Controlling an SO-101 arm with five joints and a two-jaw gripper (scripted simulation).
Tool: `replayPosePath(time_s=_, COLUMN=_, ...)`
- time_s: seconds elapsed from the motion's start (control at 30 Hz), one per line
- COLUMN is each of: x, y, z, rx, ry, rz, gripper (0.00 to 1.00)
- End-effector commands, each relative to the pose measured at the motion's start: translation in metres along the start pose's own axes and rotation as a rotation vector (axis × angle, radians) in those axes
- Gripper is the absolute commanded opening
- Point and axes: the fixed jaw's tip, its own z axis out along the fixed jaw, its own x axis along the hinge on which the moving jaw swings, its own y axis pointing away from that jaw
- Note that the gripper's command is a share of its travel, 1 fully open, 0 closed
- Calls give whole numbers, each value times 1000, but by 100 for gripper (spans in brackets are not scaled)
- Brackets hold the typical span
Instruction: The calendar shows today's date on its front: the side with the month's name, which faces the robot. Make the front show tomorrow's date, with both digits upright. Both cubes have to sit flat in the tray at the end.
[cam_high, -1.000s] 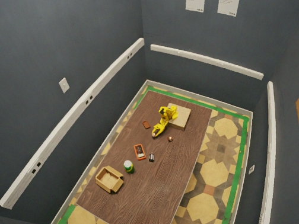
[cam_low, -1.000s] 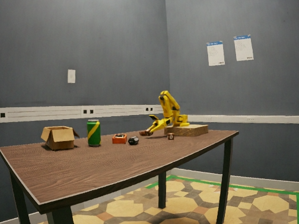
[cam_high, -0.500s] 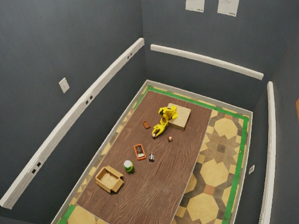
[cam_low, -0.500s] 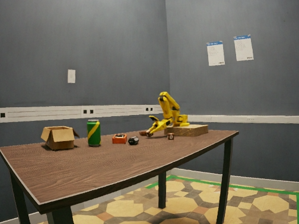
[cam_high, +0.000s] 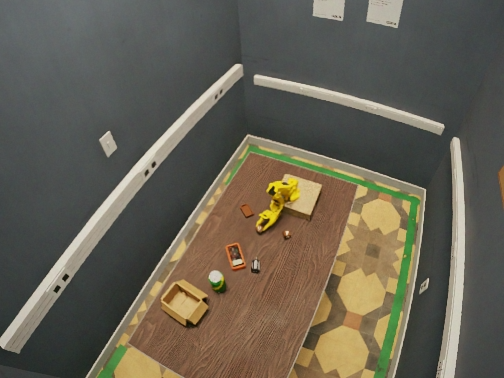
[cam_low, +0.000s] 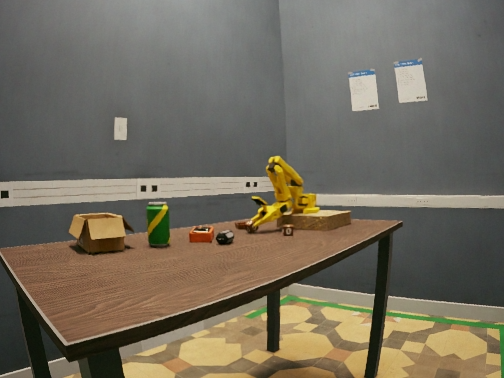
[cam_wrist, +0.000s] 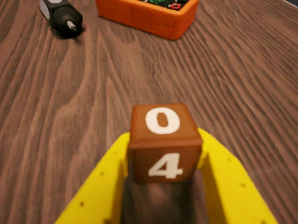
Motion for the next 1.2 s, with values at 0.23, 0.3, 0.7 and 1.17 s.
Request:
replayPosePath(time_s=0.23, x=-1, y=-1, z=2, rx=5, ry=-16, rz=15, gripper=2)
replayPosePath(time_s=0.3, x=-1, y=-1, z=2, rx=5, ry=-16, rz=15, gripper=6)
replayPosePath(time_s=0.7, x=-1, y=-1, z=2, rx=5, ry=-16, rz=15, gripper=18)
replayPosePath(time_s=1.17, x=-1, y=-1, z=2, rx=5, ry=-16, rz=15, gripper=27)
